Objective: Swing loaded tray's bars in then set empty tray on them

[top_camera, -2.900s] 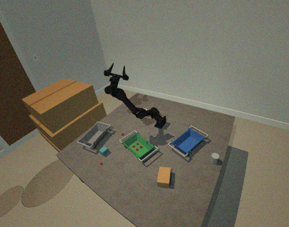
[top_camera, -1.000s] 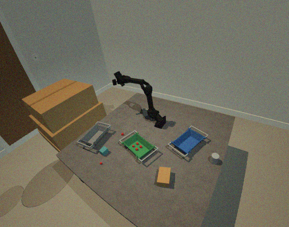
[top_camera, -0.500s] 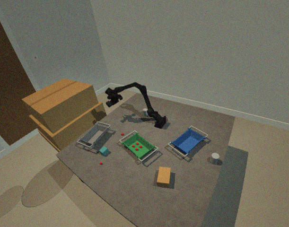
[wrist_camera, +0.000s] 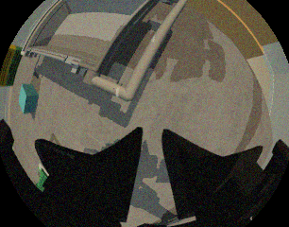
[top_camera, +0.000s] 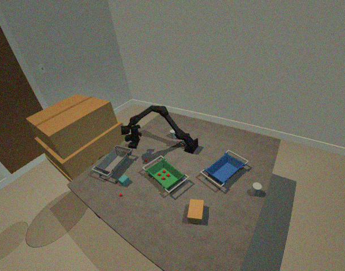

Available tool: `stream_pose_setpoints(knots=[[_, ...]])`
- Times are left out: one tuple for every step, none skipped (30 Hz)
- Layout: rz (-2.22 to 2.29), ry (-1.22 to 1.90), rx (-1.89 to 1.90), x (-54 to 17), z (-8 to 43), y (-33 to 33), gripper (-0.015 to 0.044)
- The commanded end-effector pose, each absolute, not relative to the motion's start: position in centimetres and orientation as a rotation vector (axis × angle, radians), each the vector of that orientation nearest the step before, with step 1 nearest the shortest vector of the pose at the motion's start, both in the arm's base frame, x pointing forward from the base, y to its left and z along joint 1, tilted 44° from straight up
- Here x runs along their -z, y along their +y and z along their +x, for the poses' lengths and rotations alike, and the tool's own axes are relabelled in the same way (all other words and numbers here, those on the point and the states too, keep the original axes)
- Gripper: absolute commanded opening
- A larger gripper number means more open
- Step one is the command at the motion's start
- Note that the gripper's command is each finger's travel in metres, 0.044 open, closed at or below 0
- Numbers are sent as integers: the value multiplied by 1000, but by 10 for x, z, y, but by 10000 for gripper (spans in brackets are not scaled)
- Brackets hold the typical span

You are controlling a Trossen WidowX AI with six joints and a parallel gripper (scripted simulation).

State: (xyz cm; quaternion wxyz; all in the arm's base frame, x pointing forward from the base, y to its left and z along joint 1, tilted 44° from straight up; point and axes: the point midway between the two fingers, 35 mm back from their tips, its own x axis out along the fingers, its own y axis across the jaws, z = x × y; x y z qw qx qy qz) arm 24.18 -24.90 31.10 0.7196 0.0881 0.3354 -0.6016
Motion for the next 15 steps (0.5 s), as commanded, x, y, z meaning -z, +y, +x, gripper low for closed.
stream_pose_setpoints(knots=[[83, 955, 1180, -265, 280, -207, 89], [43, 1006, 1140, -254, 287, -196, 89], [4, 1054, 1102, -244, 293, -184, 89], [-34, 1101, 1066, -234, 299, -171, 89], [-73, 1146, 1031, -224, 304, -159, 89], [-114, 1190, 996, -215, 308, -146, 89], [-152, 1228, 966, -206, 311, -134, 89], [-186, 1261, 941, -199, 314, -123, 89], [-219, 1292, 918, -192, 316, -113, 89], [-249, 1318, 899, -186, 318, -103, 89], [-278, 1342, 881, -181, 319, -95, 89], [-299, 1359, 869, -177, 319, -89, 89], [-307, 1364, 865, -175, 319, -86, 89], [-307, 1364, 865, -175, 319, -86, 89], [-307, 1364, 865, -175, 319, -86, 89]])
